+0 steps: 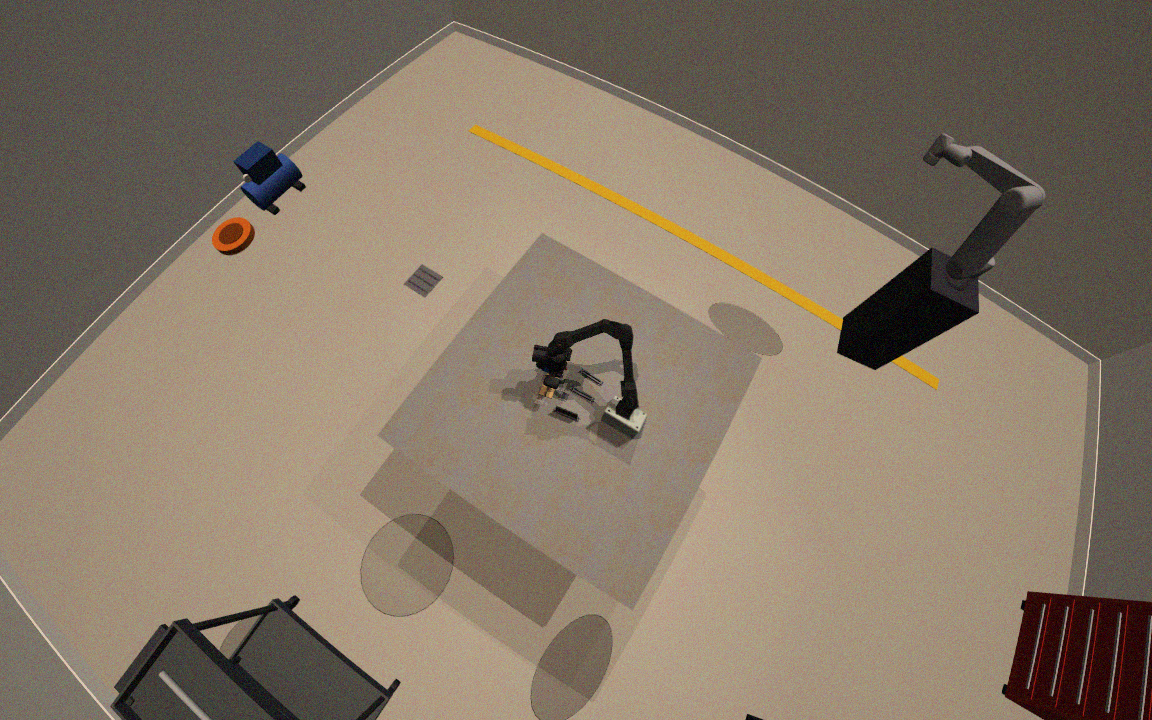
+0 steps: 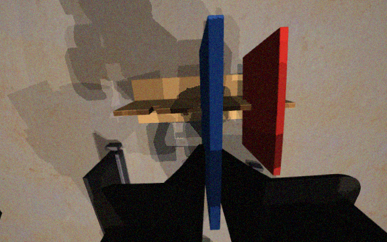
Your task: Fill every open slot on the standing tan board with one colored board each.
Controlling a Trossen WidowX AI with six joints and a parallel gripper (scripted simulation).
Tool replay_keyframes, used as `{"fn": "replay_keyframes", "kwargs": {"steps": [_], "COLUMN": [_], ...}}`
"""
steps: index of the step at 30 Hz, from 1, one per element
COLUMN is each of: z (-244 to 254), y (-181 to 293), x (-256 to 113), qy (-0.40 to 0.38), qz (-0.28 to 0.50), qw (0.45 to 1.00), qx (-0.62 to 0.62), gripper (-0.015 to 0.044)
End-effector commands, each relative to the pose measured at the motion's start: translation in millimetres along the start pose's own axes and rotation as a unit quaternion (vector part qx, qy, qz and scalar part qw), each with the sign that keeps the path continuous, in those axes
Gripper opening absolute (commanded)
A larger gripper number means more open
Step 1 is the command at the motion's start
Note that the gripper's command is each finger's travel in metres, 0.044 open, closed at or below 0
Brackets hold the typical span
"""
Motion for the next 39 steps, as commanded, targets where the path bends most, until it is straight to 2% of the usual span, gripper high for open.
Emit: {"fn": "replay_keyframes", "kwargs": {"steps": [1,39], "z": [0,0], "y": [0,0], "x": [3,24], "qy": [0.002,0.002], "qz": [0.001,0.001], "qw": [1.000,1.000], "qx": [-0.002,-0.002], "gripper": [0.0000,0.0000]}}
Point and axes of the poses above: the point midway between the two fingers, 35 mm back from their tips, its own x axis out along the fingers, its own z axis across the jaws, y = z × x, the point moved 8 cm from there along -x, back along the fingers, and after that the axes turned 11 degrees about -x, right-handed, at the moved point
